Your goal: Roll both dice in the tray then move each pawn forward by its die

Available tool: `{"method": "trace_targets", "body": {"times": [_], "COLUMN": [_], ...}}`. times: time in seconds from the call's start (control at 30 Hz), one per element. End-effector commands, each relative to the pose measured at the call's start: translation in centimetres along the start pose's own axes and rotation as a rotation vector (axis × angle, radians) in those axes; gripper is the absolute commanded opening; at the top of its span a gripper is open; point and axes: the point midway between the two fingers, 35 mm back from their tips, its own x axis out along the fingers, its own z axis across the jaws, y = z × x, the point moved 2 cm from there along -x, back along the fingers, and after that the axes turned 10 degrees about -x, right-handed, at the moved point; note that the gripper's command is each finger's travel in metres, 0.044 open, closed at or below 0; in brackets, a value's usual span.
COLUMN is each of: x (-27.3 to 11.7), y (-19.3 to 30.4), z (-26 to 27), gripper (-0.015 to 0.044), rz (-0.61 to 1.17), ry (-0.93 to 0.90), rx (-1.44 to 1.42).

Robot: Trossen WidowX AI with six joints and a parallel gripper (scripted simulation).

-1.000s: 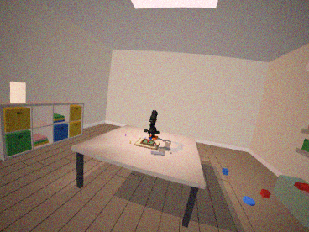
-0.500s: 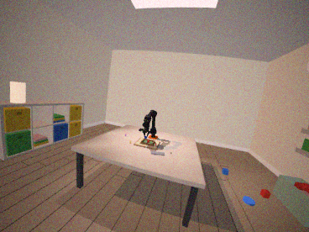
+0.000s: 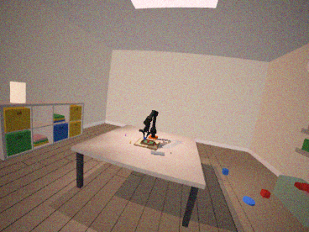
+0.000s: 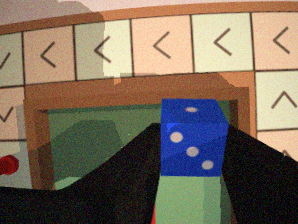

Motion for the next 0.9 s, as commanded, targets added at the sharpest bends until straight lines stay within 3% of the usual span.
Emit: {"method": "trace_targets", "body": {"times": [0.0, 0.33, 0.53, 0.73, 0.87], "x": [0.1, 0.5, 0.7, -4.2, -4.8], "y": [0.3, 0.9, 1.0, 2.3, 2.7], "z": [0.0, 0.1, 0.1, 0.3, 0.3], "gripper": [0.0000, 0.0000, 0.0000, 0.0000, 0.0000], "rz": [-0.157, -0.467, -0.473, -0.471, -0.470], "ry": [0.022, 0.083, 0.084, 0.084, 0.084], "rx": [-0.001, -0.013, -0.013, -0.013, -0.013]}}
